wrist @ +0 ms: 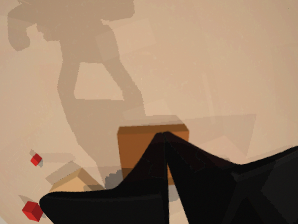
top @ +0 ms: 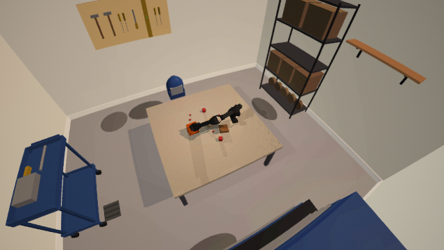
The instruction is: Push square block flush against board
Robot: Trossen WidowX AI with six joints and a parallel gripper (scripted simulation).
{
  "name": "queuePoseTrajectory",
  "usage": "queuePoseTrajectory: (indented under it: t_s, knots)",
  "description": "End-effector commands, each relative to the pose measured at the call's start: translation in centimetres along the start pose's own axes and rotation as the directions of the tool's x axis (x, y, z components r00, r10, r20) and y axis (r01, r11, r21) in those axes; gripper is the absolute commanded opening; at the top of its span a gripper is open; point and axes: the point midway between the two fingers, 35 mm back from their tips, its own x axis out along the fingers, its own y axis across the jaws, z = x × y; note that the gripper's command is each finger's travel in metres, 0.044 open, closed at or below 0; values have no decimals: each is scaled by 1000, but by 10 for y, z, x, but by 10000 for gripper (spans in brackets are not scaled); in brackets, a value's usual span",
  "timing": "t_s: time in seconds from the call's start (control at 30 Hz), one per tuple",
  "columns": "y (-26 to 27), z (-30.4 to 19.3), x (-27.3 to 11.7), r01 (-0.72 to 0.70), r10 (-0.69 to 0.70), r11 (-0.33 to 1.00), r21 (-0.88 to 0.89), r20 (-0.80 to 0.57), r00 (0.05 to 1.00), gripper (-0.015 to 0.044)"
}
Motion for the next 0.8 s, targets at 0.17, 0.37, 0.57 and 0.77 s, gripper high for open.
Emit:
queuePoseTrajectory:
  t_s: [0.17, 0.37, 0.57, 0.77]
  knots:
    - [0, 0, 1, 6, -6, 1000, -6, -1, 1000, 0]
    - [-6, -3, 5, 1, 0, 993, 122, -3, 1000, 0]
    - [-17, -9, 13, 4, -1, 946, 325, -8, 1000, 0]
    - [-27, -16, 22, 9, -3, 858, 514, -13, 1000, 0]
